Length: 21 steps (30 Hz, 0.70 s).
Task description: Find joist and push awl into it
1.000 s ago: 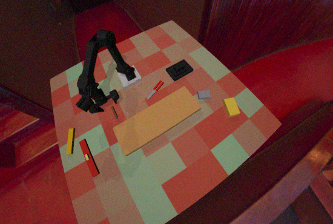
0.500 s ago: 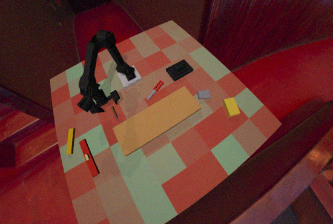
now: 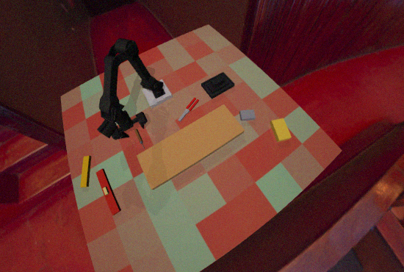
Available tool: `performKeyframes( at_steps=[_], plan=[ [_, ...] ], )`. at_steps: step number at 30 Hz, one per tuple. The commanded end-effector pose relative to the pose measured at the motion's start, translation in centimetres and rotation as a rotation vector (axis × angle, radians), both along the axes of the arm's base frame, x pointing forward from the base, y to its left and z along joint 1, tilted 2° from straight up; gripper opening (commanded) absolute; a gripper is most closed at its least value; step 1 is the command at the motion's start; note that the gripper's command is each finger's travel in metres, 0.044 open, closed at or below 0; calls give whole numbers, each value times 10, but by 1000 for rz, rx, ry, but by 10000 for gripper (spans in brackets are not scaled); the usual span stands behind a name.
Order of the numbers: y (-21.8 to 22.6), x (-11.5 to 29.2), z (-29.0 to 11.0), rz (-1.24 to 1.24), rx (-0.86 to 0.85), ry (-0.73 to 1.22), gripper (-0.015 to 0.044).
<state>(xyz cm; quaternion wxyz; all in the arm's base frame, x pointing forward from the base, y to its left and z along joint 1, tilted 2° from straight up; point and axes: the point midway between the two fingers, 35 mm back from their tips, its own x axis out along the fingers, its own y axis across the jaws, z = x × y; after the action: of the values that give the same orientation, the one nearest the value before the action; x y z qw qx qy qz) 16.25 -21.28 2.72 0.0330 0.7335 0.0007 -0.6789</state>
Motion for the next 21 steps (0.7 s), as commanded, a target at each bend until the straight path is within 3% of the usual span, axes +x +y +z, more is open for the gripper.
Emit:
performKeyframes(
  at_steps=[1, 7, 21],
  plan=[
    [1, -1, -9, 4, 3, 5, 440],
    [1, -2, -13, 4, 3, 5, 440],
    [1, -2, -13, 4, 3, 5, 72]
  ],
)
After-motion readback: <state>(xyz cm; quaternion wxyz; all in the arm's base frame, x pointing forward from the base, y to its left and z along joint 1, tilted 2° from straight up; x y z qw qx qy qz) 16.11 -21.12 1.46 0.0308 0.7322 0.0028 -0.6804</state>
